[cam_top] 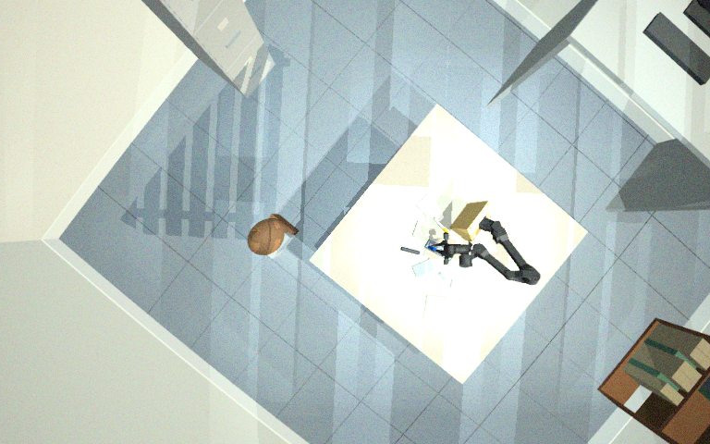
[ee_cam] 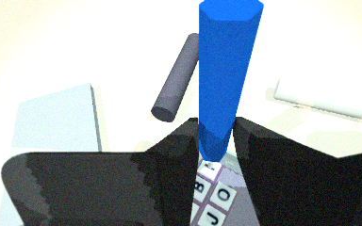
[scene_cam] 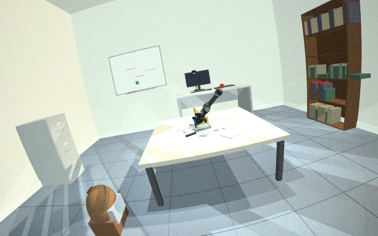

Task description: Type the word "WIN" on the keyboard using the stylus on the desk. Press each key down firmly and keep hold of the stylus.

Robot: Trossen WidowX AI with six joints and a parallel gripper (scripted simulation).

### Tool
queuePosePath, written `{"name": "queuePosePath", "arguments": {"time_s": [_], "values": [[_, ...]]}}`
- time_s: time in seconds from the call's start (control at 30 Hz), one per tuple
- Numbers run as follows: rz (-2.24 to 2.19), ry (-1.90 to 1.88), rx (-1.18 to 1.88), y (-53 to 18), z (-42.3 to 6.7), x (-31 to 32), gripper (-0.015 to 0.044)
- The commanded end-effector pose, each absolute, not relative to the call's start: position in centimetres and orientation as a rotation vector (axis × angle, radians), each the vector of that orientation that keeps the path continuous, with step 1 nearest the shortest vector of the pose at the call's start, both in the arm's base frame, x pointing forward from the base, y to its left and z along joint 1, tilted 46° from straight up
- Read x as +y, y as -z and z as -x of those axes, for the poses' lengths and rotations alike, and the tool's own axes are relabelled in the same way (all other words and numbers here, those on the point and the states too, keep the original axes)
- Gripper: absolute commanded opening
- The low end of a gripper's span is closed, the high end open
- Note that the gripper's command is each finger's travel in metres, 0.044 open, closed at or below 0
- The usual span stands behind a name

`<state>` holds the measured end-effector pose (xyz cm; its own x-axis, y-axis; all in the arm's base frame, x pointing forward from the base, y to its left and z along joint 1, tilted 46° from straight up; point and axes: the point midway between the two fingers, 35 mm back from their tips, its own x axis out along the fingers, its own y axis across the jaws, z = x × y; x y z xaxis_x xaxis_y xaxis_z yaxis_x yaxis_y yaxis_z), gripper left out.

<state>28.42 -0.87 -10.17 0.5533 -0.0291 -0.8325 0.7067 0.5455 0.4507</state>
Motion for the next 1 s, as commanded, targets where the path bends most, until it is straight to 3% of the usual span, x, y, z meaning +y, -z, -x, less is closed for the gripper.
{"name": "queuePosePath", "arguments": {"time_s": [0.0,0.97], "values": [[-0.897,0.519,0.883,10.3,-28.3,-0.8,0.0081],[-0.895,0.519,0.881,7.8,-28.8,-3.5,0.0081]]}}
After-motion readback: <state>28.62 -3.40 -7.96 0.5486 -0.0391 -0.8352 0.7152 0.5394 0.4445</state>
